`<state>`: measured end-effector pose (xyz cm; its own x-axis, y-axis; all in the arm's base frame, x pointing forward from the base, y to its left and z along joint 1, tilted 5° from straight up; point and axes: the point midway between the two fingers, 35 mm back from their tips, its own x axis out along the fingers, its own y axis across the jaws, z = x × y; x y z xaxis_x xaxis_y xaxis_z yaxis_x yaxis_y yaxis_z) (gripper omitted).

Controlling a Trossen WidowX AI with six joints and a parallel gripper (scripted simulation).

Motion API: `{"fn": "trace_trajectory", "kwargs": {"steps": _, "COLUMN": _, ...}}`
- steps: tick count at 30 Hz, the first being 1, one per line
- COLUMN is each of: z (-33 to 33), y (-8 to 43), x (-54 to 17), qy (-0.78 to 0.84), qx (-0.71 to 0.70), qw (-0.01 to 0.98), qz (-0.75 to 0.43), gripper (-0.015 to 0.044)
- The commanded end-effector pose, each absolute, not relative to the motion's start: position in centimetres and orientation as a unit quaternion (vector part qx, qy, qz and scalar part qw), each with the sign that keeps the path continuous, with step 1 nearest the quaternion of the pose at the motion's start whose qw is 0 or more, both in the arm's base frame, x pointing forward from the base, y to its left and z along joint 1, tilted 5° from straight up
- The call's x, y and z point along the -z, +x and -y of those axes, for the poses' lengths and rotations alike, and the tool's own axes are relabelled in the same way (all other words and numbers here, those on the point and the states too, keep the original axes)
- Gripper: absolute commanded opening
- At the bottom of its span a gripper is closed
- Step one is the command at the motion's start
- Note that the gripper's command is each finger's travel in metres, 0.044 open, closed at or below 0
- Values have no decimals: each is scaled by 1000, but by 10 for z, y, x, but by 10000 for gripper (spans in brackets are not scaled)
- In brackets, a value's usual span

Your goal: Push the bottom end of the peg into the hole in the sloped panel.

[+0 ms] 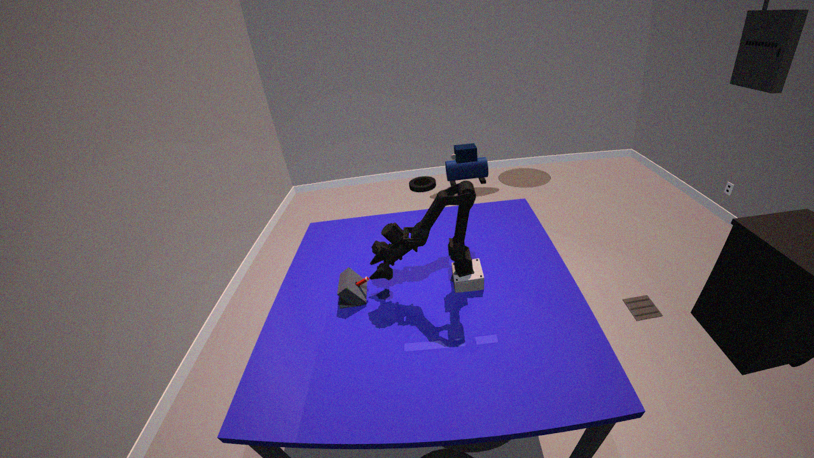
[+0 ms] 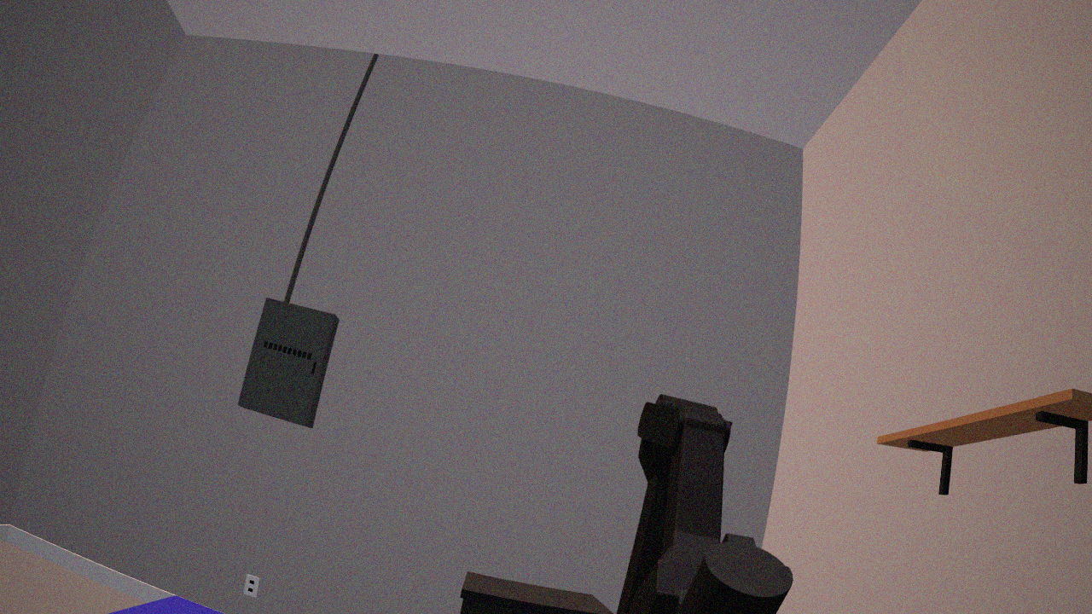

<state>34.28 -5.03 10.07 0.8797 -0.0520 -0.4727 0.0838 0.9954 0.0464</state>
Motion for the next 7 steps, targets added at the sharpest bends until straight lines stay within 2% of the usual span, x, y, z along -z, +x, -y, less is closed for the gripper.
{"fn": "trace_trajectory", "kwargs": {"steps": 1, "z": 50, "y": 339, "x": -103, "qy": 31, "qx": 32, "qw": 969, "qz": -242, "gripper": 440}}
{"fn": "trace_trajectory", "kwargs": {"steps": 7, "z": 50, "y": 335, "x": -106, "qy": 32, "qx": 33, "qw": 969, "qz": -242, "gripper": 440}}
